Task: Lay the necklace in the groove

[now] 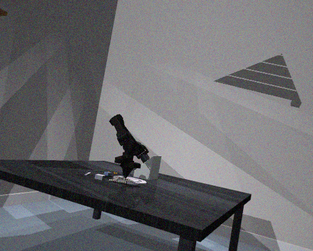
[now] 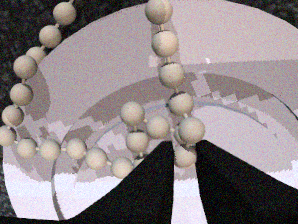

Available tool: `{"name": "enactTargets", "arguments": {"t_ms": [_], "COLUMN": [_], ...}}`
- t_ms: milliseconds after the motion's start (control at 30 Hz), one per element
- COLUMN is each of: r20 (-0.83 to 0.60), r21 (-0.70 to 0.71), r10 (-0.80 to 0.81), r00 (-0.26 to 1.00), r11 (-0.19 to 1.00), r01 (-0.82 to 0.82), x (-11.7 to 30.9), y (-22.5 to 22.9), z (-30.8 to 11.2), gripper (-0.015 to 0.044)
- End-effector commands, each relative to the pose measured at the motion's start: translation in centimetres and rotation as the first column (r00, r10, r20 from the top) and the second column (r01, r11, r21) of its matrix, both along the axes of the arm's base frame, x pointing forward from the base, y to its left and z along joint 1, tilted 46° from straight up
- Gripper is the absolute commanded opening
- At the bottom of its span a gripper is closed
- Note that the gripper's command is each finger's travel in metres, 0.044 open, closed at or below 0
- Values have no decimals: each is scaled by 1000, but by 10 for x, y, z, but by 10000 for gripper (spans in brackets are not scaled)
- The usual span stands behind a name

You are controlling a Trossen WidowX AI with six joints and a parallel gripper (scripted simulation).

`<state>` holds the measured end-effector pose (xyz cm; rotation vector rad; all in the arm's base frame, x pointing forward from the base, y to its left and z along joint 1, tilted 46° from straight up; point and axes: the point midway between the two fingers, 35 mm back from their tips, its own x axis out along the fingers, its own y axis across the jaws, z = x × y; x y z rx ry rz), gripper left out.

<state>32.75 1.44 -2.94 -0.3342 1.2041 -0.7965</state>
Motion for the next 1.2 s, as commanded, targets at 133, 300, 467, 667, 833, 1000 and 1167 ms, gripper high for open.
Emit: {"name": "enactTargets", "arguments": {"t_ms": [133,300,467,667,833,1000,1167], "r20": [-8,-8,-8,-8,-8,-8,0], "r21": [-8,-8,-8,-8,-8,-8,0], "r10": [-4,-4,-4,-4,-4,-4,-1], "r00": [1000,1000,1000,1000,1000,1000,1000], "r11": [1000,1000,1000,1000,1000,1000,1000], "r01": [4,4,4,4,4,4,1], "x": [-2,-2,-2,-2,-2,-2,0], "y": [-4,-4,-4,-4,-4,-4,0], "z": [-1,-1,-1,-1,-1,-1,0], "gripper": [0,0,0,0,0,0,26]}}
